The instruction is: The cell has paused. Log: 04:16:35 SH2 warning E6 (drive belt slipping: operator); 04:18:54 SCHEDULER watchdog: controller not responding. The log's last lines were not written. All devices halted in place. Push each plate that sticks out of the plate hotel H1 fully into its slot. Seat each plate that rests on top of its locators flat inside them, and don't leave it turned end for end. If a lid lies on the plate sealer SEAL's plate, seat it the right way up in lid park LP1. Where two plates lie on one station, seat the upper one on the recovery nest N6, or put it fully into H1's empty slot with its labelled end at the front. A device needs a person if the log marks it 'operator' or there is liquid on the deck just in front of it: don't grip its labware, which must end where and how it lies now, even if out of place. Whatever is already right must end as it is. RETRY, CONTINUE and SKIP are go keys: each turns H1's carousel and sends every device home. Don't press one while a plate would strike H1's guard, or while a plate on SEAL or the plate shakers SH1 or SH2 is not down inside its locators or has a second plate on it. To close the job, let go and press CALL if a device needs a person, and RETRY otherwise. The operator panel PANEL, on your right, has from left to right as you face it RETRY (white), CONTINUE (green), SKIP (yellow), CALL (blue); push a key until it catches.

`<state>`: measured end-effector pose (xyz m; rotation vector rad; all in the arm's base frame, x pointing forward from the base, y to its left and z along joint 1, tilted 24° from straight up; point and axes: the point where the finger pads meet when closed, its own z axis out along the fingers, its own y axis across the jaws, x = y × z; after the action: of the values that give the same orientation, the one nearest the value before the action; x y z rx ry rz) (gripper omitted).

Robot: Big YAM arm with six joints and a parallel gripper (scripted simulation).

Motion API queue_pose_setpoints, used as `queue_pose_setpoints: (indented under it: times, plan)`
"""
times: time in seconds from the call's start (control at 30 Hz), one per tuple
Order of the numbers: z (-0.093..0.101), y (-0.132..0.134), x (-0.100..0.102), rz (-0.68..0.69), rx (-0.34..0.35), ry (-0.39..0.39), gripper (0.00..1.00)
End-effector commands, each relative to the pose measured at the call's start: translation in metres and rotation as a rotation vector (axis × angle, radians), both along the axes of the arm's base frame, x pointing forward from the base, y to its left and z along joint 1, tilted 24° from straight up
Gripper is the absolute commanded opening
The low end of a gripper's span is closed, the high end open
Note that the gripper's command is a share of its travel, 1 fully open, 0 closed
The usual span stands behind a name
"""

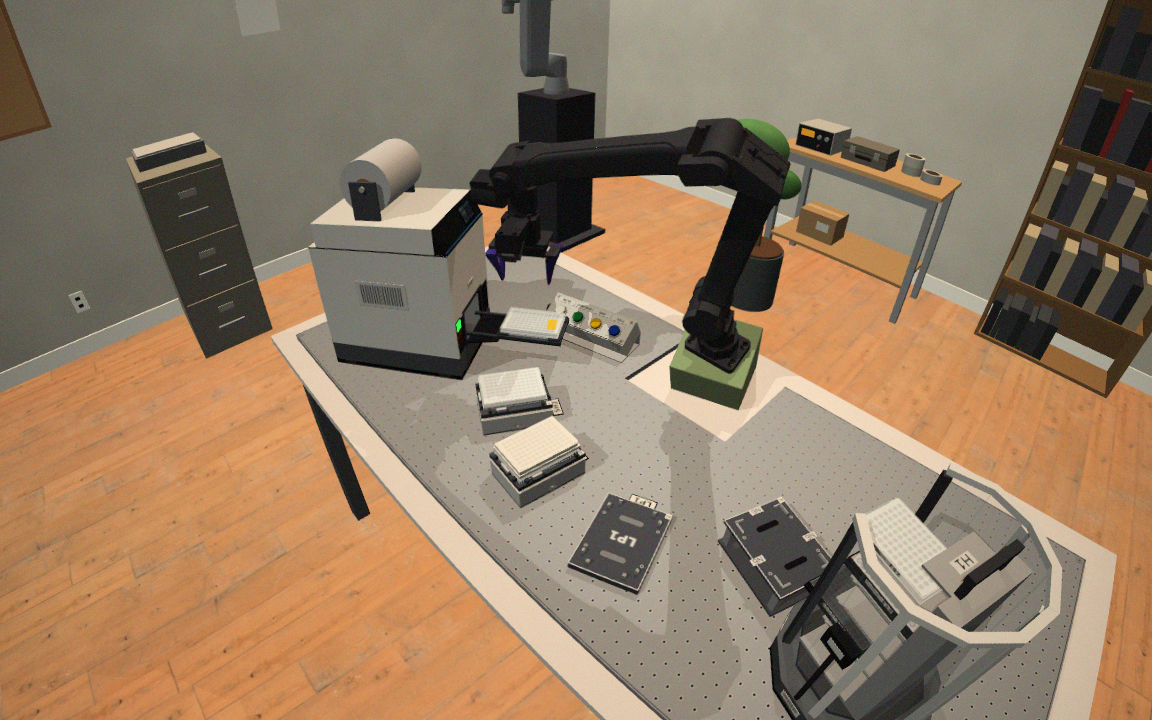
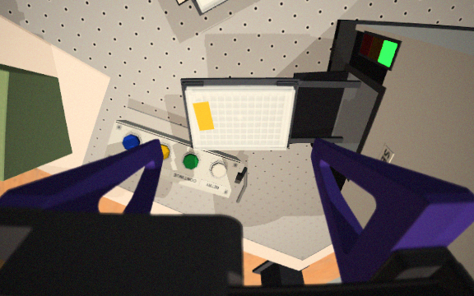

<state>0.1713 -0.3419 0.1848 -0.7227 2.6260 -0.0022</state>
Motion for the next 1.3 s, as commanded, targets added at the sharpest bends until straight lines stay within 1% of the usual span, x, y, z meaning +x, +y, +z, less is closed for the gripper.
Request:
queue_pose_setpoints:
  times: [0.0,0.57,0.6,0.63,0.7,1.2,1.27]
  plan:
    - [0.022,-0.022,0.004,0.005,-0.070,-0.023,1.00]
    - [0.022,-0.022,0.004,0.005,-0.070,-0.023,1.00]
    - [0.009,-0.015,0.009,0.008,-0.041,-0.015,1.00]
    - [-0.007,-0.003,0.008,0.004,-0.003,-0.004,1.00]
    - [-0.007,-0.003,0.008,0.004,-0.003,-0.004,1.00]
    - [-0.044,0.002,0.024,0.004,-0.003,-0.002,1.00]
    - [-0.044,0.002,0.024,0.004,-0.003,-0.002,1.00]
